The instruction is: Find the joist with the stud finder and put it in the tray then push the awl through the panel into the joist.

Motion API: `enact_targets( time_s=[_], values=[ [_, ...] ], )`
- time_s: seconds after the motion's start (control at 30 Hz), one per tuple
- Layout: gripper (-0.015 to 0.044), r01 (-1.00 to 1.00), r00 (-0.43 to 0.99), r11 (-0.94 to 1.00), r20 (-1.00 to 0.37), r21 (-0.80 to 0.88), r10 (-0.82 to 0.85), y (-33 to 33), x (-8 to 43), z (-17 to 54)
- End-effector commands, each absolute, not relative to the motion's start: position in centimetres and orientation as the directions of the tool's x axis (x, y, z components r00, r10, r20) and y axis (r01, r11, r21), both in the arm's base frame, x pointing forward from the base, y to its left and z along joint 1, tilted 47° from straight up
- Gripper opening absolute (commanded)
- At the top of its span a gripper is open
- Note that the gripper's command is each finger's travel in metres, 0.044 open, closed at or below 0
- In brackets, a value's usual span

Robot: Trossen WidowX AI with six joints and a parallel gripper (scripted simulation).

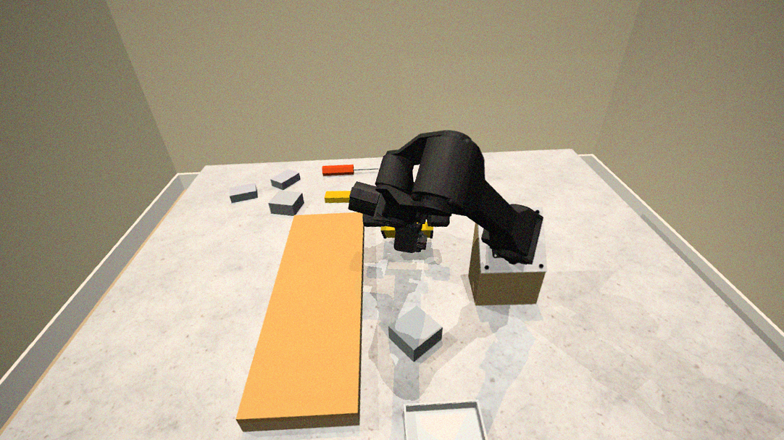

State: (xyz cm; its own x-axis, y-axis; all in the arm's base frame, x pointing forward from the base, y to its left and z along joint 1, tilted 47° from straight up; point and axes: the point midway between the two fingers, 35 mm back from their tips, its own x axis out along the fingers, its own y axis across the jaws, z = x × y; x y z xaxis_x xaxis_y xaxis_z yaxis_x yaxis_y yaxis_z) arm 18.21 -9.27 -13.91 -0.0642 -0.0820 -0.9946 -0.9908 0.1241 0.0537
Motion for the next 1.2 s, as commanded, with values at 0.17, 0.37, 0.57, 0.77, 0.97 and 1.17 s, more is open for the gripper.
enact_targets(
  time_s=[0.17,0.37,0.57,0.77,0.97,1.17],
  values=[
    [0.0000,-0.990,-0.067,0.133,-0.989,0.049,-0.134,-9.43,18.29,-13.77],
    [0.0000,-0.990,-0.074,0.134,-0.983,0.052,-0.168,-9.32,18.28,-13.82],
    [0.0000,-0.989,-0.080,0.134,-0.976,0.053,-0.202,-9.21,18.27,-13.85],
    [0.0000,-0.989,-0.083,0.135,-0.968,0.052,-0.236,-9.10,18.28,-13.86],
    [0.0000,-0.990,-0.085,0.135,-0.959,0.049,-0.270,-9.00,18.29,-13.85],
    [0.0000,-0.991,-0.078,0.127,-0.961,0.046,-0.267,-8.85,18.44,-13.81]
  ],
)
